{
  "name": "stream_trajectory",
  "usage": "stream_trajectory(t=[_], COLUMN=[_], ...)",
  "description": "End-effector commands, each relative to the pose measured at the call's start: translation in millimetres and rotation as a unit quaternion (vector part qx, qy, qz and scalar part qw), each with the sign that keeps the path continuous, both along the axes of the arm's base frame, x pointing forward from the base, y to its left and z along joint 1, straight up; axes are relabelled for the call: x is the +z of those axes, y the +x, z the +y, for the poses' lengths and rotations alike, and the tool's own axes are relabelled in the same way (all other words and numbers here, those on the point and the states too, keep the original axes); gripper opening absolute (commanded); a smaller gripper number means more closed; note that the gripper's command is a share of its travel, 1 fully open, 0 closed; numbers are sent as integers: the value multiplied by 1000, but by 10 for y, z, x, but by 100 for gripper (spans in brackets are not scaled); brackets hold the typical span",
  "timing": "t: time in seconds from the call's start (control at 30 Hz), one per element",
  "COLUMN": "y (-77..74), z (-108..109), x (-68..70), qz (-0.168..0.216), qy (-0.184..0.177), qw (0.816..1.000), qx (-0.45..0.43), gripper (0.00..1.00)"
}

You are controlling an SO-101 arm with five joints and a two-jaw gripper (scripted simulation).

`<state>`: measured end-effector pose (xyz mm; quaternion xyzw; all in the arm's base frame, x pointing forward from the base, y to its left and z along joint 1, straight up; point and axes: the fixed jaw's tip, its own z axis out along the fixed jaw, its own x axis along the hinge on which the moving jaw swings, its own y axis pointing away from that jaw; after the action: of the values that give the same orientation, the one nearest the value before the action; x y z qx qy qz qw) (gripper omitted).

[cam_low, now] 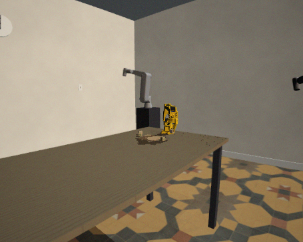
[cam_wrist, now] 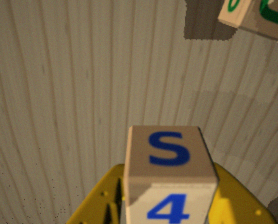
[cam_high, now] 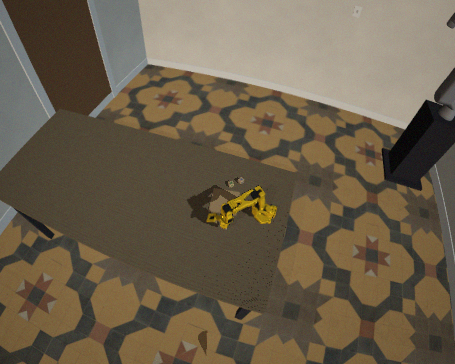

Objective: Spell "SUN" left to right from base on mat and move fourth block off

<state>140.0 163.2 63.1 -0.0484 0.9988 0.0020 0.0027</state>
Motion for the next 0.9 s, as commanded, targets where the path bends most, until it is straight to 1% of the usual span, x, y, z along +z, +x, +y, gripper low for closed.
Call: stream_trajectory(t=[0.0,0.2,0.27,0.43,0.53,0.67,0.87], y=[97,231,231,323,356,375,377], z=[-9,-191,-191,-360,-434,-481,-487], x=[156,177,177,183,182,179,179], qz=[-40,-83,-83,-124,-142,-154,-156], qy=[42,70,70,87,92,95,95], qw=[998,994,994,988,985,983,983], qx=[-2,-6,-6,-9,-11,-12,-12], gripper=[0,0,0,0,0,0,0])
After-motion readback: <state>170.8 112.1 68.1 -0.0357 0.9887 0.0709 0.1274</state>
